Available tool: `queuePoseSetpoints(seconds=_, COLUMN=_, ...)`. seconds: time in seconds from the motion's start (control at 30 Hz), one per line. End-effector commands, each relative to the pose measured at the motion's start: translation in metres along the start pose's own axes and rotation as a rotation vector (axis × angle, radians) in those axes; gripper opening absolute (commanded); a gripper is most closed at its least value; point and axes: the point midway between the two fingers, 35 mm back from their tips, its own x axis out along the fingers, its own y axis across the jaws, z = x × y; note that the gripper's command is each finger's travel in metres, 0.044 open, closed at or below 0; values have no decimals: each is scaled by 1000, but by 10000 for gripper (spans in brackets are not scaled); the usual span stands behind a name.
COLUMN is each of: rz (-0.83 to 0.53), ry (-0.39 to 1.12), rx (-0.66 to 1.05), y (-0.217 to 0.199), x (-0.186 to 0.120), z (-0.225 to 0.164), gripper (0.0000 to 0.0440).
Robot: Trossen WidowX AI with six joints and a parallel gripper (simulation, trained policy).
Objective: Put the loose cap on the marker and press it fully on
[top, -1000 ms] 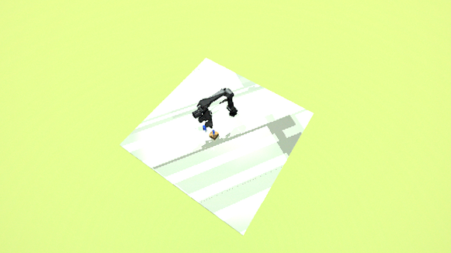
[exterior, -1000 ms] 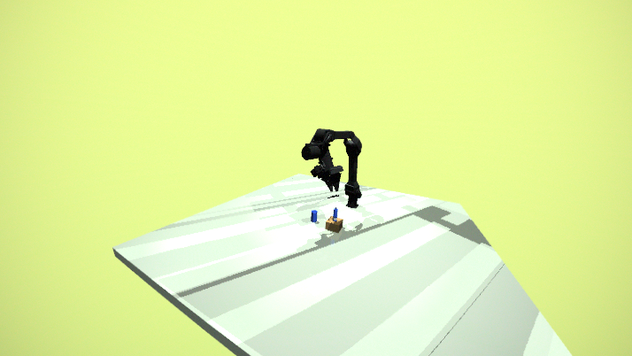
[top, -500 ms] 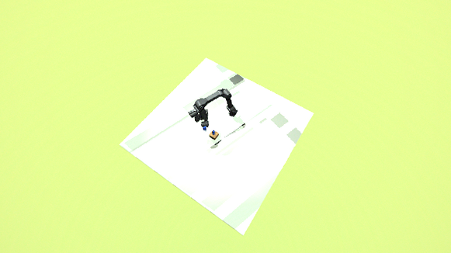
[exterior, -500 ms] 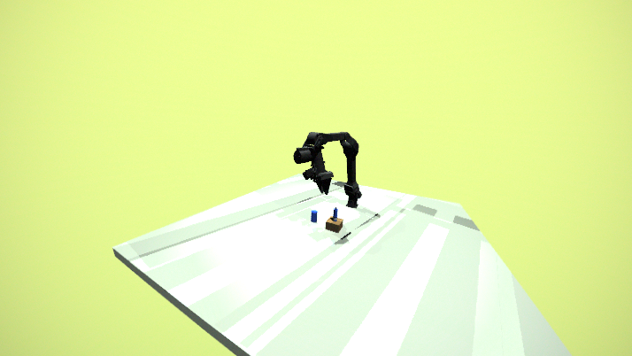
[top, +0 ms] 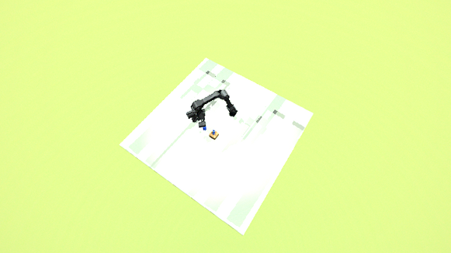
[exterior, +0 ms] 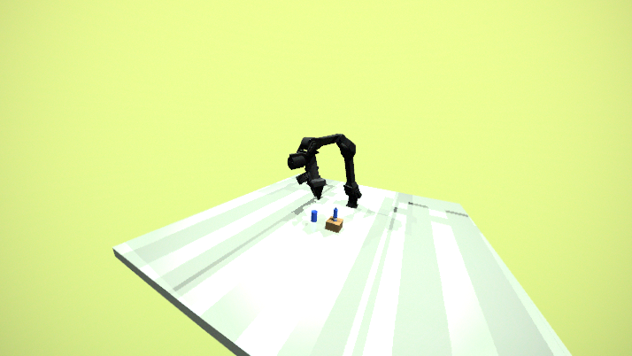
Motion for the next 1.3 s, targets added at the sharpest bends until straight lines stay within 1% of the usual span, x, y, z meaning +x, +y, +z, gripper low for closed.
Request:
queuePoseSetpoints(seconds=0.0, rz=-27, ry=5, rx=-4, y=-6, x=7, z=5, gripper=313)
queuePoseSetpoints(seconds=0.67, rz=-164, ry=36, rx=-53, y=-23, x=53, z=19, gripper=299)
queuePoseSetpoints(seconds=1.0, rz=-208, ry=57, rx=-107, y=-29, x=82, z=20, gripper=278)
queuePoseSetpoints(seconds=1.27, rz=-234, ry=58, rx=-154, y=-33, x=98, z=19, gripper=263)
